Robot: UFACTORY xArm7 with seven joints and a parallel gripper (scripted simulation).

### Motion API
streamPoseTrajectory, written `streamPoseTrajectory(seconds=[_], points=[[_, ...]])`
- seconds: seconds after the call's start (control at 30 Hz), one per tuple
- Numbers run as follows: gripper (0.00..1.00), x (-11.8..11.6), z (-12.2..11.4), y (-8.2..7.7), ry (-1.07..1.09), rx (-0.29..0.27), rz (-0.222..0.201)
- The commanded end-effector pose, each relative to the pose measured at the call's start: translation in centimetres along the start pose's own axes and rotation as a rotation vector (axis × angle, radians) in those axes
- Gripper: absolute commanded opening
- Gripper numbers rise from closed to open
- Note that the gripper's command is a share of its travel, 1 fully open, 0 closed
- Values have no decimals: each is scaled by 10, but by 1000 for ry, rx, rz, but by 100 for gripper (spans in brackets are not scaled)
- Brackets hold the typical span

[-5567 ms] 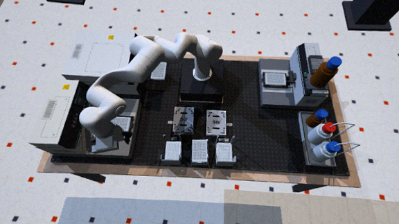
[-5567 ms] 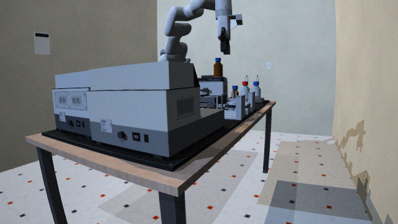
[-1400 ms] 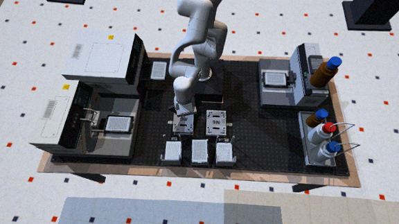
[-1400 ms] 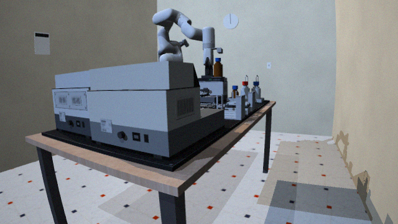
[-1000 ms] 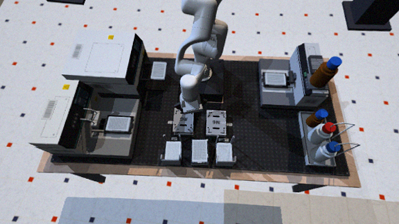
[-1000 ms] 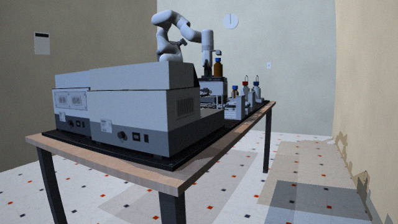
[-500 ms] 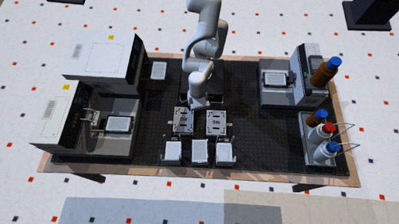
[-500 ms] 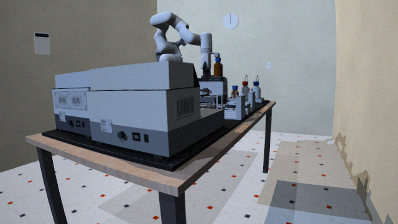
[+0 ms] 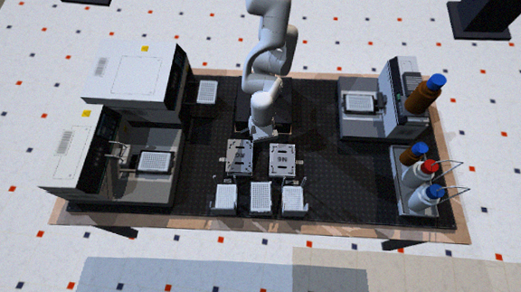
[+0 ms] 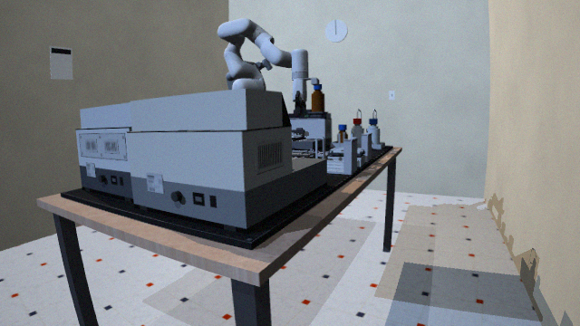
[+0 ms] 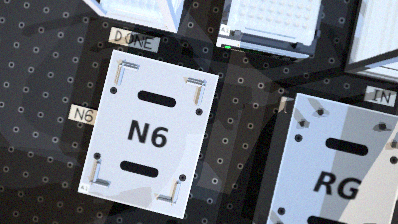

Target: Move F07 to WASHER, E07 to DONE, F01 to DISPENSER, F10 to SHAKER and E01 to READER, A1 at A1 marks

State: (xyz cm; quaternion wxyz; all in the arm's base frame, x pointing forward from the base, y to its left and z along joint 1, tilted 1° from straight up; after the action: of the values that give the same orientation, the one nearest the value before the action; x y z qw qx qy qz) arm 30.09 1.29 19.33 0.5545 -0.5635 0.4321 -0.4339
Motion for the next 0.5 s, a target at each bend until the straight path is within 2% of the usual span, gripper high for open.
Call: streamPoseTrajectory(seconds=[0.0,0.13,0.47], points=[[100,0,1,-1,80,4,-1],[100,0,1,-1,227,4,-1],[100,0,1,-1,227,4,-1]])
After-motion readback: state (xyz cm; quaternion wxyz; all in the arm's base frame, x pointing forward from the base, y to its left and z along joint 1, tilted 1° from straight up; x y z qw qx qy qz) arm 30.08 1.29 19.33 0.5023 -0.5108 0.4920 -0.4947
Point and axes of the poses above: the point where the finger pads meet when closed, its own y axis out along the fingers, its own x axis across the jaws, z = x × y, the point moved 6 cm from there along -y, back along the fingers, and after that the axes turned 1 degree about y, right-handed, at the moved point
